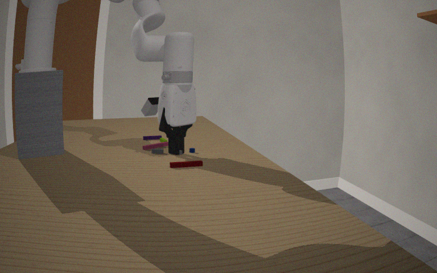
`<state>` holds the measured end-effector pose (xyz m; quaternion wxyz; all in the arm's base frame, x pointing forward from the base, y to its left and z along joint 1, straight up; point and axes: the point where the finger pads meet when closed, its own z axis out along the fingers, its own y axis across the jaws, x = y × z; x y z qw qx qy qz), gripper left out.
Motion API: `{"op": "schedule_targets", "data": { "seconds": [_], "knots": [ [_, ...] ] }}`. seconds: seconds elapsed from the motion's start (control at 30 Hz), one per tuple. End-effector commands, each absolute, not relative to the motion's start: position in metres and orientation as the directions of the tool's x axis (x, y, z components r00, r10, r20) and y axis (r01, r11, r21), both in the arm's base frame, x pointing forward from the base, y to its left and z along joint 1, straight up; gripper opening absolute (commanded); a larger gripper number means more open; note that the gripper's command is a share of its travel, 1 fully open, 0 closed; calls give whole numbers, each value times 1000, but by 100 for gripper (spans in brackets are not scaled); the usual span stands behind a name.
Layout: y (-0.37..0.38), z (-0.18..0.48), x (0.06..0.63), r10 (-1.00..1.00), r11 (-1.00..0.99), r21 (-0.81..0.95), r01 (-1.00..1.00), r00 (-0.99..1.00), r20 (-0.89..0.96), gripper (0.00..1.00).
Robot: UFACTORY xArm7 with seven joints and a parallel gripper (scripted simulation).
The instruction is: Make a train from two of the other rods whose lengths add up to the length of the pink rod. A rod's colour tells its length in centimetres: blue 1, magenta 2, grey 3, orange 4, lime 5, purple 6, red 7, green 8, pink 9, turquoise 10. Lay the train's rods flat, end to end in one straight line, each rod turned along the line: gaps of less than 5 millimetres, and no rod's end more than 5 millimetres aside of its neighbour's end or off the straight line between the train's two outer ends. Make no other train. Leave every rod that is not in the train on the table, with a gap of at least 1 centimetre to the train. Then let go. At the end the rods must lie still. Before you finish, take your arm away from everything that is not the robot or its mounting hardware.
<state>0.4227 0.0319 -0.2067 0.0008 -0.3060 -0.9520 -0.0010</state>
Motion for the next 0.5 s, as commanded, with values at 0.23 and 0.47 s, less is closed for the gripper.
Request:
{"op": "schedule_targets", "data": {
  "seconds": [0.23,0.47],
  "knots": [
    [32,-149,424,583,813,4,583,-813,-1,4],
    [32,-116,424,583,813,4,583,-813,-1,4]
  ]
}}
